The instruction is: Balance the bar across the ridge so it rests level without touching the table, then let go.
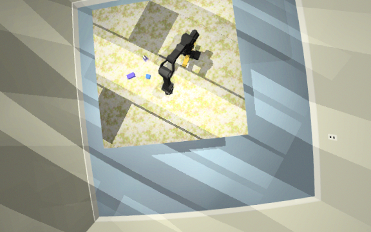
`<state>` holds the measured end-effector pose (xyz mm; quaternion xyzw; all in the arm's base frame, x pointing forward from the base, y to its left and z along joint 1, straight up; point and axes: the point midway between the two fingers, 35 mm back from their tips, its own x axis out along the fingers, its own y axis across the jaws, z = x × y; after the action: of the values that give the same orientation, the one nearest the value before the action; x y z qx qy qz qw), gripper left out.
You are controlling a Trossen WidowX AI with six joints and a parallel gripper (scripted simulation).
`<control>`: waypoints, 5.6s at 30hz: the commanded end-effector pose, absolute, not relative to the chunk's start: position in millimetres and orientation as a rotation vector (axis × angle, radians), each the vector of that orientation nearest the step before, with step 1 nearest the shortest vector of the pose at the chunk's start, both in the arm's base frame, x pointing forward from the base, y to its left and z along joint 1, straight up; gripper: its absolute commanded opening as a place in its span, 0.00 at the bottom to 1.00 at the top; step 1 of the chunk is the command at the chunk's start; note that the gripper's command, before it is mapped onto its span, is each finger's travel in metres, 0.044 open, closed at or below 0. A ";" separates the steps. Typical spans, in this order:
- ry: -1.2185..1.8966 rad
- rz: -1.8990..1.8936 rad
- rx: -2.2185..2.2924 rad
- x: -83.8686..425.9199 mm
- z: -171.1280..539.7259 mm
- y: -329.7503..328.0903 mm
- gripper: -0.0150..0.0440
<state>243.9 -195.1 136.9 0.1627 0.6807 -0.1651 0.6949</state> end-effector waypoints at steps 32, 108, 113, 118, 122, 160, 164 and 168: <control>1.485 -0.483 0.483 306.3 144.4 -97.6 0.25; 1.420 -0.726 0.772 298.0 147.4 184.1 0.25; 1.416 -0.740 0.787 291.6 147.6 199.7 0.25; 1.416 -0.740 0.788 291.7 143.7 200.4 0.25; 1.416 -0.740 0.788 292.0 137.4 201.9 0.25; 1.416 -0.740 0.788 293.2 103.7 201.3 0.25; 1.416 -0.740 0.788 293.2 103.4 201.3 0.25; 1.416 -0.740 0.788 293.2 103.0 201.3 0.25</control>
<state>292.6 201.6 103.1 0.3427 0.6195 -0.3225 0.6283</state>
